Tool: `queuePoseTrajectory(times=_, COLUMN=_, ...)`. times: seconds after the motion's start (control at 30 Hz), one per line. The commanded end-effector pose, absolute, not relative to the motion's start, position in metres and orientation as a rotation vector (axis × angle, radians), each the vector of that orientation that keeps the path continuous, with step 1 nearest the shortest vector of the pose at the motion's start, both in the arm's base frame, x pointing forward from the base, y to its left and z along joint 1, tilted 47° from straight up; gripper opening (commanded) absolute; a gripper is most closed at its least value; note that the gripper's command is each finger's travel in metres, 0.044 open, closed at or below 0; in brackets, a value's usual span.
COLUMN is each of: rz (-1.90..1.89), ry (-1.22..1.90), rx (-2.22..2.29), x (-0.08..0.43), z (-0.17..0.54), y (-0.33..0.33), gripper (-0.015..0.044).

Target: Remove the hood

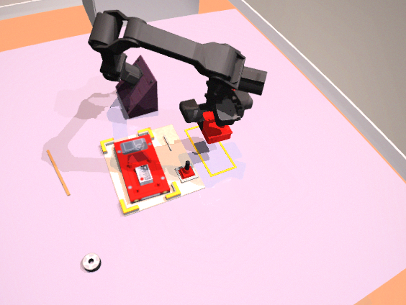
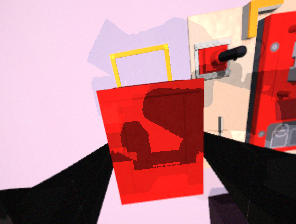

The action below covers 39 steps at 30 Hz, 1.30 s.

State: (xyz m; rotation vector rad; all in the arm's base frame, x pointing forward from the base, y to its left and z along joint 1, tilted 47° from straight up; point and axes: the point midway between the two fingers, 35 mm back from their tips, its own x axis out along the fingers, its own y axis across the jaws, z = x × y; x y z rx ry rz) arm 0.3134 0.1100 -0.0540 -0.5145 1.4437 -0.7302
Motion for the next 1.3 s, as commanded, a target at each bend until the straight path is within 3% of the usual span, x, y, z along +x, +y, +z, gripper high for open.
queuePoseTrajectory(times=0.0, rz=-0.727, ry=1.442, rx=-0.521, x=0.314, z=-0.057, y=0.107, gripper=0.0000)
queuePoseTrajectory(times=1.27, rz=-0.728, ry=1.441, rx=-0.521, x=0.314, z=-0.082, y=0.081, gripper=0.0000)
